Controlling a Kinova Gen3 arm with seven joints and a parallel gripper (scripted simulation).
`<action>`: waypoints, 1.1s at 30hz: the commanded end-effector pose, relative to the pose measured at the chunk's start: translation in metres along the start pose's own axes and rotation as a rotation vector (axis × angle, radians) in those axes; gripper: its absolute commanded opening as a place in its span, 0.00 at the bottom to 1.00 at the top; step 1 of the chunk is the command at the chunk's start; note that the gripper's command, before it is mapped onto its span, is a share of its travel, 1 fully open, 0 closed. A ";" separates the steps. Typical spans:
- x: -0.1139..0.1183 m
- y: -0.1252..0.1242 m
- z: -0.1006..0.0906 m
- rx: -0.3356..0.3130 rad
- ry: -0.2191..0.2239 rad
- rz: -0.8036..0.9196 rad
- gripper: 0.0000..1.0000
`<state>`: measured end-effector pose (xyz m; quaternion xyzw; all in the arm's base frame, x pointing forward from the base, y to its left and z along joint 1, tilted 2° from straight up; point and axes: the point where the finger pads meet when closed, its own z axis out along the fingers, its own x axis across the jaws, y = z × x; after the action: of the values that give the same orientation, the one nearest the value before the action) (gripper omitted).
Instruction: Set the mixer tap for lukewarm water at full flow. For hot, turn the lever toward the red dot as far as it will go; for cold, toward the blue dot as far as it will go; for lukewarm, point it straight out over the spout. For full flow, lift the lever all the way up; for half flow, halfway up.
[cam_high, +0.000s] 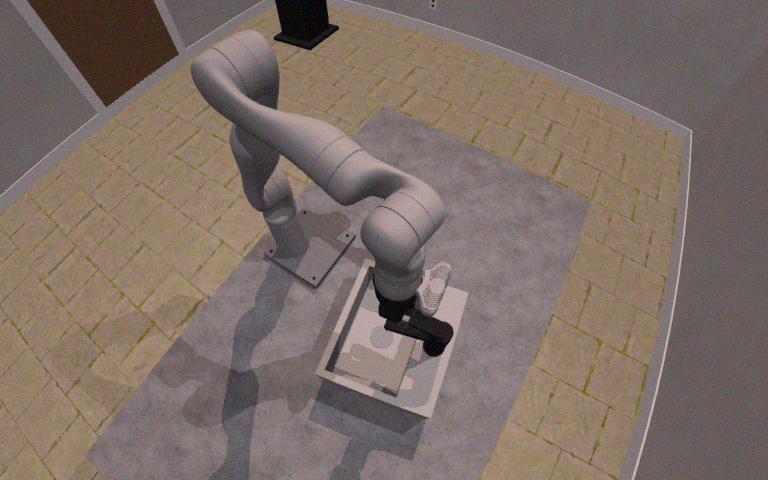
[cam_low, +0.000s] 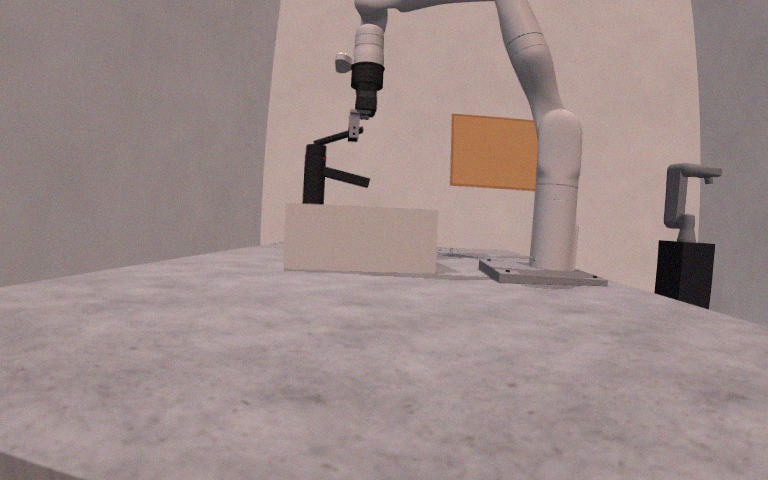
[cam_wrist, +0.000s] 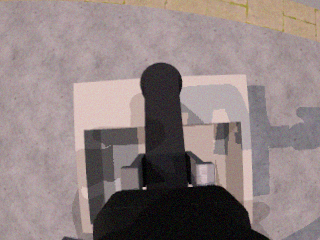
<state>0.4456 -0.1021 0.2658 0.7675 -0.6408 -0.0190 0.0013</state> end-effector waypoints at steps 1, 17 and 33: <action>0.000 0.000 -0.001 0.002 0.001 0.000 0.00; 0.000 0.000 -0.001 0.002 0.001 0.000 0.00; 0.000 -0.003 -0.006 0.002 0.001 0.000 0.00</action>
<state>0.4461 -0.1020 0.2666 0.7673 -0.6410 -0.0209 0.0026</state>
